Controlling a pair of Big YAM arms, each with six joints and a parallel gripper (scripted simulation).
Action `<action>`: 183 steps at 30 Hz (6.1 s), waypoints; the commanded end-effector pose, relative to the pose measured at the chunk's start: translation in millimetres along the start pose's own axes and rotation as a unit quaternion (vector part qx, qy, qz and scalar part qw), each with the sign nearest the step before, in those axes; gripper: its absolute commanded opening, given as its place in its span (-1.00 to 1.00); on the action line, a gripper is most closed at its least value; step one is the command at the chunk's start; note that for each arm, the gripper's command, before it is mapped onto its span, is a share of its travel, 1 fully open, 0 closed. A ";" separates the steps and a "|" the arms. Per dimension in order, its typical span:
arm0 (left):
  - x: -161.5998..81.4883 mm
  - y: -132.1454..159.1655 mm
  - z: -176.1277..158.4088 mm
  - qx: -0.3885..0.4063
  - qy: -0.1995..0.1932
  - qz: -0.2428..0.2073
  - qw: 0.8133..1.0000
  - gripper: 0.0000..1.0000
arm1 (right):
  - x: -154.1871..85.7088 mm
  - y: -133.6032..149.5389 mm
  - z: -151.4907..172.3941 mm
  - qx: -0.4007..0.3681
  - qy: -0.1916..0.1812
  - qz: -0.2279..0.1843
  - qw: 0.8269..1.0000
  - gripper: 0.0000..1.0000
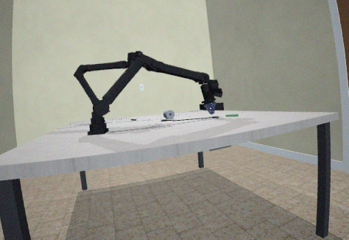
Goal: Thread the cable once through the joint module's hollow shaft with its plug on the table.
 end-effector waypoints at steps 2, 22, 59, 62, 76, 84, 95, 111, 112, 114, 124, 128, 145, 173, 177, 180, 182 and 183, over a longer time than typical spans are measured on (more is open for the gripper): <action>0.2 -37.4 9.7 0.003 -0.009 -0.034 0.999 0.92 | 29.9 -3.9 -4.1 -0.003 0.011 0.005 1.000 -0.47; 0.2 -37.4 9.7 0.003 -0.009 -0.034 0.999 0.92 | 26.5 -1.1 3.5 -0.002 0.006 0.003 1.000 -0.47; 0.2 -37.4 9.7 0.003 -0.009 -0.034 0.999 0.92 | 25.4 0.1 4.6 -0.002 0.005 0.003 1.000 -0.47; 0.2 -37.4 9.7 0.003 -0.009 -0.034 0.999 0.92 | 25.4 0.1 4.6 -0.002 0.005 0.003 1.000 -0.47; 0.2 -37.4 9.7 0.003 -0.009 -0.034 0.999 0.92 | 5.8 3.4 12.5 0.002 -0.007 0.000 1.000 -0.47; 0.2 -37.4 9.7 0.003 -0.009 -0.034 0.999 0.92 | -30.1 2.2 17.7 0.003 -0.021 -0.004 1.000 -0.47; 0.2 -37.4 9.7 0.003 -0.009 -0.034 0.999 0.92 | -63.7 -2.0 17.6 0.006 -0.030 -0.007 1.000 -0.47; 0.2 -37.4 9.7 0.003 -0.009 -0.034 0.999 0.92 | -64.0 -24.1 0.8 -0.007 -0.032 -0.008 0.999 -0.47; 0.2 -37.4 9.7 0.003 -0.009 -0.034 0.999 0.92 | -67.9 -26.8 0.7 -0.010 -0.038 -0.010 0.999 -0.47; 0.2 -37.4 9.7 0.003 -0.009 -0.034 0.999 0.92 | -73.8 -32.0 -0.7 -0.019 -0.050 -0.013 0.998 -0.47; 0.2 -37.4 9.7 0.003 -0.009 -0.034 0.999 0.92 | -136.1 -76.4 -20.8 -0.073 -0.149 -0.057 0.984 -0.47; 0.2 -37.4 9.7 0.003 -0.009 -0.034 0.999 0.92 | -153.7 -87.2 -28.6 -0.087 -0.174 -0.074 0.978 -0.47; 0.2 -37.4 9.7 0.003 -0.009 -0.034 0.999 0.92 | -270.6 -143.5 -113.6 -0.177 -0.318 -0.233 0.902 -0.47; 0.2 -37.4 9.7 0.003 -0.009 -0.034 0.999 0.92 | -396.1 -147.4 -287.0 -0.251 -0.373 -0.525 0.723 -0.47; 0.2 -37.4 9.7 0.003 -0.009 -0.034 0.999 0.92 | -396.1 -146.8 -290.0 -0.251 -0.373 -0.529 0.720 -0.47; 0.2 -37.4 9.7 0.003 -0.009 -0.034 0.999 0.92 | -380.7 -138.3 -276.7 -0.260 -0.377 -0.508 0.730 -0.47; 0.2 -37.4 9.7 0.003 -0.009 -0.034 0.999 0.92 | -416.7 -144.2 -294.3 -0.231 -0.386 -0.526 0.722 -0.47; 0.2 -37.4 9.7 0.003 -0.009 -0.034 0.999 0.92 | -420.8 -145.7 -295.4 -0.229 -0.387 -0.530 0.719 -0.47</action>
Point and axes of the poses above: on each arm, the point where the finger pads meet when closed, its own x axis out along the fingers, its own z axis across the jaws, y = z × x, the point moved 5 cm from there along -x, back along the fingers, and after that the axes turned 10 degrees about x, right-handed, at the moved point
